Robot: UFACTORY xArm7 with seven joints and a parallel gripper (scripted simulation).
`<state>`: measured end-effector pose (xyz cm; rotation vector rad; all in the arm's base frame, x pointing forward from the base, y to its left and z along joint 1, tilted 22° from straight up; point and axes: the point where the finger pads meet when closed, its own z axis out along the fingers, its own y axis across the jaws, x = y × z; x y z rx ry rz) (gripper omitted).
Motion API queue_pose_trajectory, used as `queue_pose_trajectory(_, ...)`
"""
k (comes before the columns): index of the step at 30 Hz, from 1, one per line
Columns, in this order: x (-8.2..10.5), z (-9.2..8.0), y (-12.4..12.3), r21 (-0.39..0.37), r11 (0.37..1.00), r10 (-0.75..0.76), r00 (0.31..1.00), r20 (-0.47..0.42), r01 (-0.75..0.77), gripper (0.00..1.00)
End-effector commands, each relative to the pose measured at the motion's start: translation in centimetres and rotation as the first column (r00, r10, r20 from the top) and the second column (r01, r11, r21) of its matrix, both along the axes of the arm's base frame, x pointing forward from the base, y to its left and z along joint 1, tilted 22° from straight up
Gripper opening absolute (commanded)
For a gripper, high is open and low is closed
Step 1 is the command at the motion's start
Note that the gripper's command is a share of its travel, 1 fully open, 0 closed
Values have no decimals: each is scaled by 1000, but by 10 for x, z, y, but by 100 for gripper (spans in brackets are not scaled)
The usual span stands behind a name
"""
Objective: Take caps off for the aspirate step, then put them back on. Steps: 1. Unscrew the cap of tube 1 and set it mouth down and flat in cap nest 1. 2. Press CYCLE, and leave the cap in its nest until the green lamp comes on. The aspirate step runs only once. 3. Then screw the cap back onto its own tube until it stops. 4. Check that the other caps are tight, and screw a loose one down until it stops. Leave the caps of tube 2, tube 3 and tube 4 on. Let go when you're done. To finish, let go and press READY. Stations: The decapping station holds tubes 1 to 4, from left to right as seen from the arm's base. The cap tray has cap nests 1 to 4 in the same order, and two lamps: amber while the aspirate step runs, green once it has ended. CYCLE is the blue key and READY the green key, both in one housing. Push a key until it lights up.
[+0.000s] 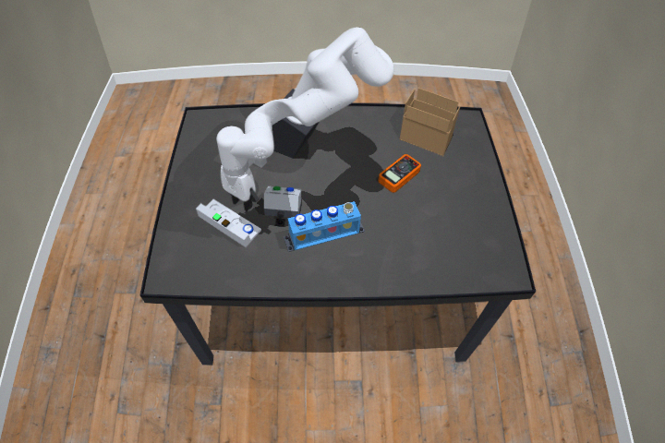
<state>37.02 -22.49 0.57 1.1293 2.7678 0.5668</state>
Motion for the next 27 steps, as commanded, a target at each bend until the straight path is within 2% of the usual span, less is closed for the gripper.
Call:
queue_pose_trajectory(1, 4, -13, 4, -1, 1000, -1, 1000, 2, 1, 46)
queue_pose_trajectory(9, 13, -50, 16, -1, 1000, -1, 1000, 2, 1, 46)
queue_pose_trajectory(11, 13, -50, 16, -1, 1000, -1, 1000, 2, 1, 46)
queue_pose_trajectory(24, 28, -110, 35, -2, 1000, -1, 1000, 2, 1, 46)
queue_pose_trajectory(27, 28, -110, 35, -2, 1000, -1, 1000, 2, 1, 46)
